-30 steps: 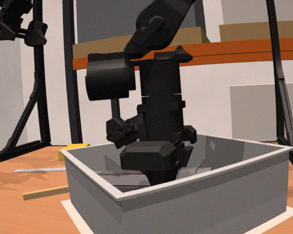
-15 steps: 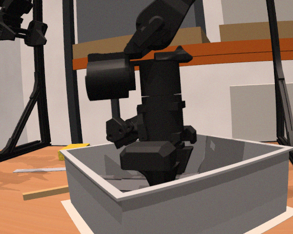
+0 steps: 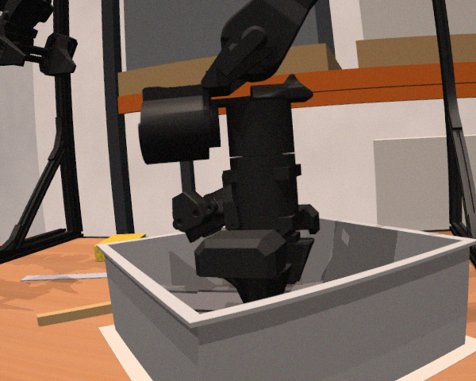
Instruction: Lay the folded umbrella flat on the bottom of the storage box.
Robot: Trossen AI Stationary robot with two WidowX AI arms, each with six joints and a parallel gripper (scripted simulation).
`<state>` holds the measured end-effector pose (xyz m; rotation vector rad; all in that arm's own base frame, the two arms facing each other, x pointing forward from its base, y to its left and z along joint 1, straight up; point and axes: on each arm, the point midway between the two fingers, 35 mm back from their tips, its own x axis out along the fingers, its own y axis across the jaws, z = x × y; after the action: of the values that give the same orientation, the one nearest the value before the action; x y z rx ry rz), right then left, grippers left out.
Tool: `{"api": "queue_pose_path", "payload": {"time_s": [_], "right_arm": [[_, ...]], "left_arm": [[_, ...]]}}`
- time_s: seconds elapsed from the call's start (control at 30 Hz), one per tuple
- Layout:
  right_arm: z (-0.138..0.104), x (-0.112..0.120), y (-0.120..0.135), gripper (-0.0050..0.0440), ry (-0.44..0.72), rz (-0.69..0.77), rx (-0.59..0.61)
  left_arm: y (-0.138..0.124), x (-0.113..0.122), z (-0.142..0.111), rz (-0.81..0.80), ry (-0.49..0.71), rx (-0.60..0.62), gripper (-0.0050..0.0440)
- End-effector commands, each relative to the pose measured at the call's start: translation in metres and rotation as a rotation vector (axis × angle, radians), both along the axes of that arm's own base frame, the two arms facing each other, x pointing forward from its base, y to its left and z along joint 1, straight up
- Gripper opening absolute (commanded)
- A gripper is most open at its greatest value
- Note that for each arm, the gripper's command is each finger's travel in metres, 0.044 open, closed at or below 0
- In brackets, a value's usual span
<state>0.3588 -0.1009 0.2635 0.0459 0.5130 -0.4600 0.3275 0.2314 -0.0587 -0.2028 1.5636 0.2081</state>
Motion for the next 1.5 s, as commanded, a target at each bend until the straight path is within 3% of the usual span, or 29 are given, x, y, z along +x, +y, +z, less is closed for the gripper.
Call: {"api": "queue_pose_path", "payload": {"time_s": [0.0, 1.47], "right_arm": [[-0.0003, -0.0002, 0.0004, 0.04, -0.001, -0.001, 0.005], [-0.0003, -0.0002, 0.0004, 0.04, -0.001, -0.001, 0.005]], "left_arm": [[-0.0004, 0.0003, -0.0004, -0.005, -0.003, -0.003, 0.0297], [-0.0004, 0.0003, -0.0004, -0.005, -0.003, -0.003, 0.0307]]}}
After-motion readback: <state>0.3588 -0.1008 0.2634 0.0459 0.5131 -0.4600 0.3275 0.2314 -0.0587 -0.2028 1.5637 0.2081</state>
